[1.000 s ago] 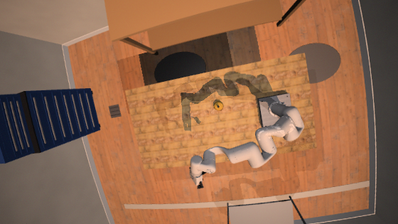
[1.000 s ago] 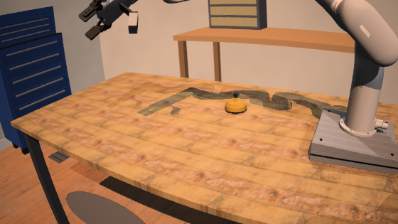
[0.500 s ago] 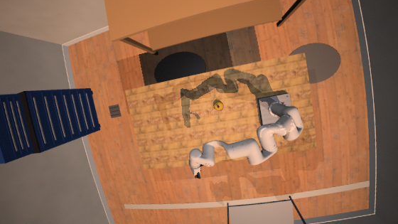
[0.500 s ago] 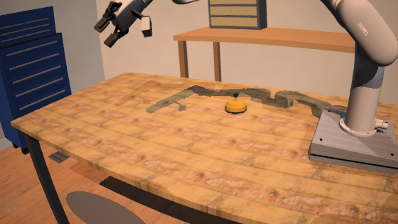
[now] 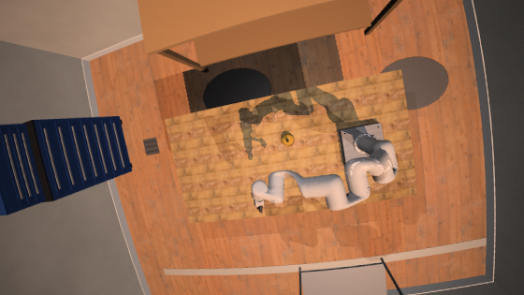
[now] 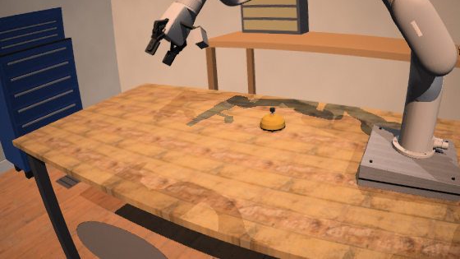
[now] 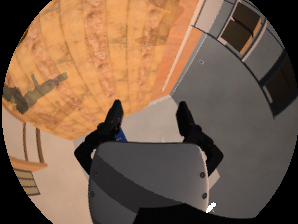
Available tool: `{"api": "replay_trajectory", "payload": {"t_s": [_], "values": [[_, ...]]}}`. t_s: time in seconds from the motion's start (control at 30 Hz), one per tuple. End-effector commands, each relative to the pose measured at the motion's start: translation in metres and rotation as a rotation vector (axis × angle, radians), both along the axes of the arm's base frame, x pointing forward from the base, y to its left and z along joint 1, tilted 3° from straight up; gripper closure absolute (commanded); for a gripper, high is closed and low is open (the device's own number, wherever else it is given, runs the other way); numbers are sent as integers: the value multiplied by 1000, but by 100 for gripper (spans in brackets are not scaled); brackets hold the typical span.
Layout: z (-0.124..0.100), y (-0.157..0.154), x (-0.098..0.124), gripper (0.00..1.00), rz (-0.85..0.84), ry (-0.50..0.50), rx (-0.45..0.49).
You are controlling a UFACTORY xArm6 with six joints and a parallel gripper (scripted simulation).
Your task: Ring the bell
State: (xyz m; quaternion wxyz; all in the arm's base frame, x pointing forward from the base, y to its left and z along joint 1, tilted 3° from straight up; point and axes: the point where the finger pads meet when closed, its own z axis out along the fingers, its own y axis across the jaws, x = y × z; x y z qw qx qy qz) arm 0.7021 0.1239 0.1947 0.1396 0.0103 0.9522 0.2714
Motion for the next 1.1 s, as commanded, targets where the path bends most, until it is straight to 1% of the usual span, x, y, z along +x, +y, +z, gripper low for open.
{"api": "replay_trajectory", "payload": {"t_s": [0.0, 0.1, 0.17, 0.2, 0.33, 0.67, 0.73, 0.77, 0.87, 1.07], "values": [[-15, -38, -18, 0, -64, 54, -64], [-26, -61, -31, 0, -101, 93, -102], [-26, -61, -31, 0, -101, 93, -102], [-36, -83, -45, 0, -136, 130, -139], [-47, -107, -62, 0, -175, 172, -179], [-78, -174, -121, 0, -288, 293, -300], [-78, -174, -121, 0, -288, 293, -300], [-86, -192, -140, 0, -318, 326, -335], [-92, -205, -156, 0, -342, 352, -362], [-106, -237, -200, 0, -401, 419, -431]]}}
